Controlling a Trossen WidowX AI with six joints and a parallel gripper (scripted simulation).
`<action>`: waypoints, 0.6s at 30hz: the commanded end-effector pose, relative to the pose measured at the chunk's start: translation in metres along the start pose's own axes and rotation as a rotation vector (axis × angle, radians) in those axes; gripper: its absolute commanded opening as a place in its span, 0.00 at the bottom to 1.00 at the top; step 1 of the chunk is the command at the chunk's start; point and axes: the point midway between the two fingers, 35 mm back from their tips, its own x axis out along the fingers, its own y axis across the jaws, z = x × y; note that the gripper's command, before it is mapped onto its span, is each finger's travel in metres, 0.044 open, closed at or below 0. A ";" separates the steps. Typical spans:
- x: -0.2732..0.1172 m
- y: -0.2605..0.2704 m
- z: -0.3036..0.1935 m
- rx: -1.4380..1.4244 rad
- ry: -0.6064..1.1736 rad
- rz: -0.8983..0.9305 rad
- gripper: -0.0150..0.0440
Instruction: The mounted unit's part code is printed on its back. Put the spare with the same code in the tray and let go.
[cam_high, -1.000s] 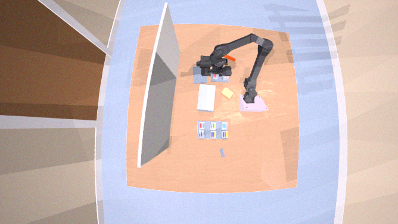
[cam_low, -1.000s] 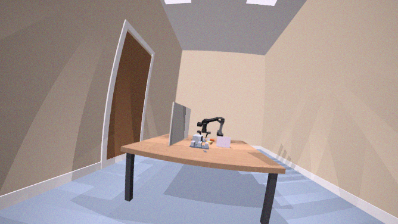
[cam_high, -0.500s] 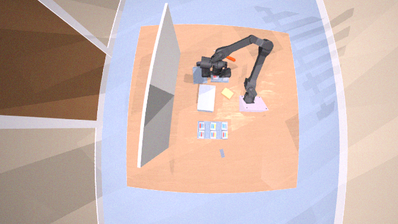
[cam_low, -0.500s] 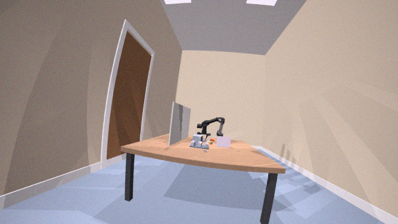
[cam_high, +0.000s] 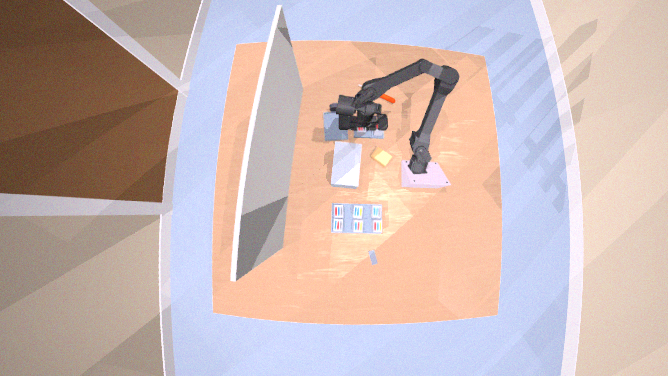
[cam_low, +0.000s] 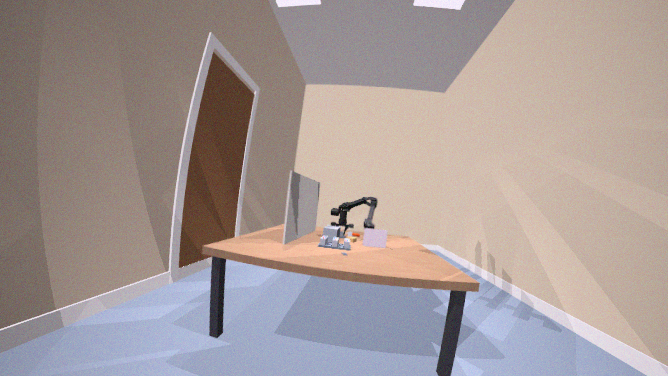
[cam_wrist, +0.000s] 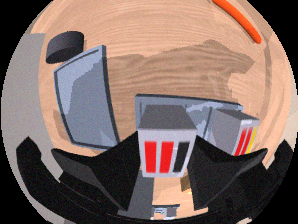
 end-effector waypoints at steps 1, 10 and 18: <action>0.000 0.000 0.000 0.000 0.000 0.000 0.48; 0.000 0.000 0.000 0.000 0.000 0.000 0.25; -0.008 0.001 -0.001 0.000 0.003 0.000 0.25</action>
